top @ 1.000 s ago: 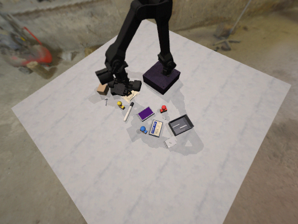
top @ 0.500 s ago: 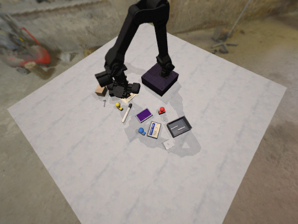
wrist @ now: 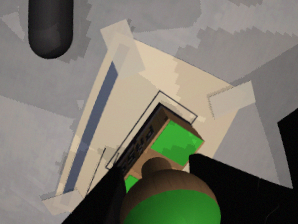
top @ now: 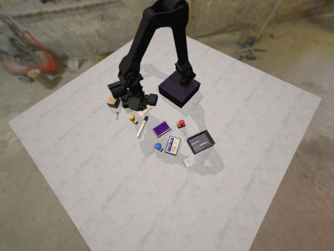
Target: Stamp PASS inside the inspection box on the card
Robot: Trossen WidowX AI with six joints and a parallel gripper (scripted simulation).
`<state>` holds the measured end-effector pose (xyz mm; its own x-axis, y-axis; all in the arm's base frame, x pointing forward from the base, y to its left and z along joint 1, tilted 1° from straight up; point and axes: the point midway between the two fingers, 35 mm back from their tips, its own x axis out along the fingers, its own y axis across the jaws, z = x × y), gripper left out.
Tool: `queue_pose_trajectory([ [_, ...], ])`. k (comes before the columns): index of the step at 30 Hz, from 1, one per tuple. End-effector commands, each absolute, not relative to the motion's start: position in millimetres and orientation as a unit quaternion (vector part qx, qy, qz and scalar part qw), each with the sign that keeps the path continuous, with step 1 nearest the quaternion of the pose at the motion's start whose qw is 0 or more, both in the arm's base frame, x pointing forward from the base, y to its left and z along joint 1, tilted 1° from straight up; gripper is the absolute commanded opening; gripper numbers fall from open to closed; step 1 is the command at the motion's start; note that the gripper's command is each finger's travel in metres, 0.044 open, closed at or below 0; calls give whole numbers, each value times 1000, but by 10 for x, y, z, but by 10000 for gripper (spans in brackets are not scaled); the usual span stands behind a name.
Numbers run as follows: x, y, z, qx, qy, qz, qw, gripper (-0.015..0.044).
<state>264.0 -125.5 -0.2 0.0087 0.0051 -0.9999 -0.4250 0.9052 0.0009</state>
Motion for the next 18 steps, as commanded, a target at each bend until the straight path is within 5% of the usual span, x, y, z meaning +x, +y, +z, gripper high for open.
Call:
queue_pose_trajectory([
  [1,2643,-1259,-8,-155,686,155,694,0],
  [18,2644,-1259,-42,-155,686,155,694,0],
])
